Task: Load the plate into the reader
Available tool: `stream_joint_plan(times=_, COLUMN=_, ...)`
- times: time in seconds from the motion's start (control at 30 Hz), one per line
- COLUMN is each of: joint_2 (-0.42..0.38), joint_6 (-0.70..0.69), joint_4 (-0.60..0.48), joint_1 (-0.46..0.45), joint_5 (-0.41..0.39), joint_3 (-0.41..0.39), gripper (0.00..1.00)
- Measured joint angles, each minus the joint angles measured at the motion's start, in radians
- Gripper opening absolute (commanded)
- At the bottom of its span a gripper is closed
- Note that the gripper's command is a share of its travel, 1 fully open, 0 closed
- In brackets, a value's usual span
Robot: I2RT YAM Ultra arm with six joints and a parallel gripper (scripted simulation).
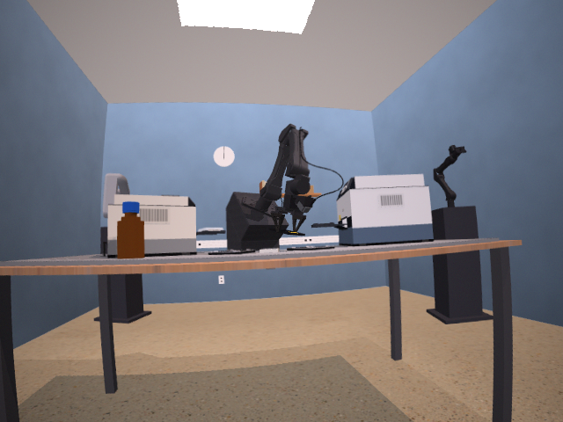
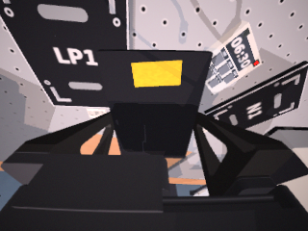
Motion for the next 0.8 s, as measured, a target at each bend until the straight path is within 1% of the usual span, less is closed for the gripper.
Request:
stream_joint_plan(times=0.33, joint_2=-0.056, joint_6=0.082, joint_4=0.004, joint_1=0.071, joint_5=0.024, joint_3=-0.016, gripper=0.85)
stream_joint_plan(times=0.67, joint_2=-0.115, joint_6=0.175, joint_4=0.002, joint_1=0.172, joint_5=0.06, joint_3=-0.017, gripper=0.85)
stream_joint_plan(times=0.8, joint_2=-0.129, joint_6=0.205, joint_4=0.006, joint_1=0.193, joint_5=0.07, joint_3=-0.019, gripper=0.85)
